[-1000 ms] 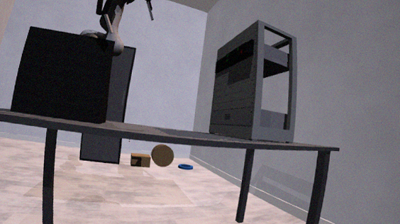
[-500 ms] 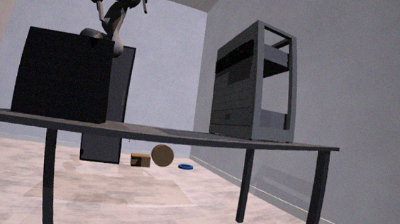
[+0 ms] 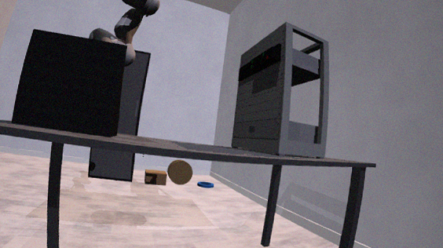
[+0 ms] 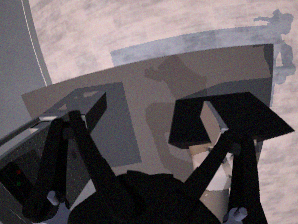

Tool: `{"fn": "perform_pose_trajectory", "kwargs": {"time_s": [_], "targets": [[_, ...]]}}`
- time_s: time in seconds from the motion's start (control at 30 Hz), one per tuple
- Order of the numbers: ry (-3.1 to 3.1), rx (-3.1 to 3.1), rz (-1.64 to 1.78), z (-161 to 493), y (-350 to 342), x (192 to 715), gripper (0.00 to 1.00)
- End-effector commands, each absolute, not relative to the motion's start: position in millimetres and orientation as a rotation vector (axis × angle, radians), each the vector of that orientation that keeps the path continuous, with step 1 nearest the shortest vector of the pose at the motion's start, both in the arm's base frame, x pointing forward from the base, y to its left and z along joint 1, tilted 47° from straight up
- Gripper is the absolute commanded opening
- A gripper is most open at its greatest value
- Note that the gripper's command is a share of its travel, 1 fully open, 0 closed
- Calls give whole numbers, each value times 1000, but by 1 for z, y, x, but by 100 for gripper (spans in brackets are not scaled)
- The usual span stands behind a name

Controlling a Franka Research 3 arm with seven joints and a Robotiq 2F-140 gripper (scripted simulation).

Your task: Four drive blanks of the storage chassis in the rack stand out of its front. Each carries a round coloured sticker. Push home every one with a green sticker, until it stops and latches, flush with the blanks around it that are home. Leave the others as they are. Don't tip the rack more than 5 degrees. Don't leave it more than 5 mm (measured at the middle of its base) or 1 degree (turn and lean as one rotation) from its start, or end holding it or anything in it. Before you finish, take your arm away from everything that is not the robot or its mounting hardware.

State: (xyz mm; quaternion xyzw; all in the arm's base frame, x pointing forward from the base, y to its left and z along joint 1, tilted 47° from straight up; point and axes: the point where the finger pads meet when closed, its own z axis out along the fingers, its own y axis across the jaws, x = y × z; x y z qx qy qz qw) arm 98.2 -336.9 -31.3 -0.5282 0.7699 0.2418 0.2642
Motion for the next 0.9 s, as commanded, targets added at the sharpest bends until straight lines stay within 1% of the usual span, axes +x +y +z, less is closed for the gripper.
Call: {"fn": "perform_pose_trajectory", "kwargs": {"time_s": [0.0, 0.23, 0.47, 0.6, 0.87], "targets": [[2205, -1446, 639, -34, -358, 88, 100], [2326, -1553, 550, -16, -397, 84, 100], [2458, -1677, 384, 17, -446, 88, 100], [2477, -1696, 350, 23, -454, 90, 100], [2583, -1808, 63, 74, -507, 112, 100]]}}
